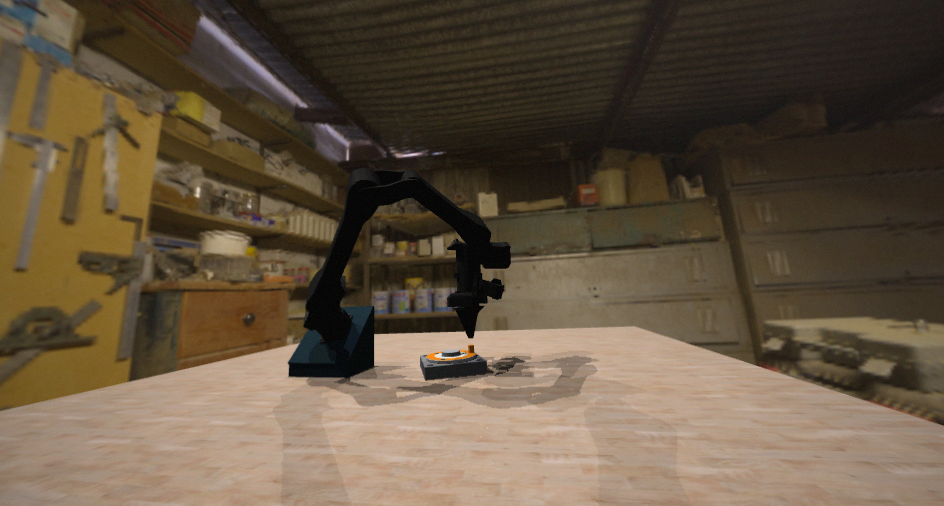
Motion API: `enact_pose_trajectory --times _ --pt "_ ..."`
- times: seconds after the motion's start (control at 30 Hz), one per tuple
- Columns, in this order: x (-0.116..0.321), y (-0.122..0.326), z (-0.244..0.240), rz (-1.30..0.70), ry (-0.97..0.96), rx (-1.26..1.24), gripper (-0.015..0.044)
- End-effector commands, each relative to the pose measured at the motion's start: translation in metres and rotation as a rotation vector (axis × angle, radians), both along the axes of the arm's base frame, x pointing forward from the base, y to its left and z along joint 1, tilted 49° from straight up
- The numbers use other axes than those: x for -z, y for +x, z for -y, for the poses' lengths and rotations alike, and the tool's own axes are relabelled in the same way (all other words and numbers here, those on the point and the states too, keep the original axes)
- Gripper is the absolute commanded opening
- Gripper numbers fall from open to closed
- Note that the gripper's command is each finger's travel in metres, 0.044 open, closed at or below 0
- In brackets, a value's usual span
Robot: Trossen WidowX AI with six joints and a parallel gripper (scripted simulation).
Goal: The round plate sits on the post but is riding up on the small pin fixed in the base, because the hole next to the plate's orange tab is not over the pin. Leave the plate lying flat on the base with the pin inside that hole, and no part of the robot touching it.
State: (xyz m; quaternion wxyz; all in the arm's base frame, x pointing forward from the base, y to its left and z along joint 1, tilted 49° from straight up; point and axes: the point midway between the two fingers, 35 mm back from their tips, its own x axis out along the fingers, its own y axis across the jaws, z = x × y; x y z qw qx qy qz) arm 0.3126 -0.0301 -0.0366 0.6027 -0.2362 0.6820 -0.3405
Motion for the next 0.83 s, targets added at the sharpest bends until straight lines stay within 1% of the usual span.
enact_pose_trajectory --times 0.0,0.8 --pt "-0.0154 0.0037 -0.0176 0.01 0.006 -0.005 0.0" --pt "-0.0126 0.0034 -0.0151 0.008 0.002 -0.011 0.0"
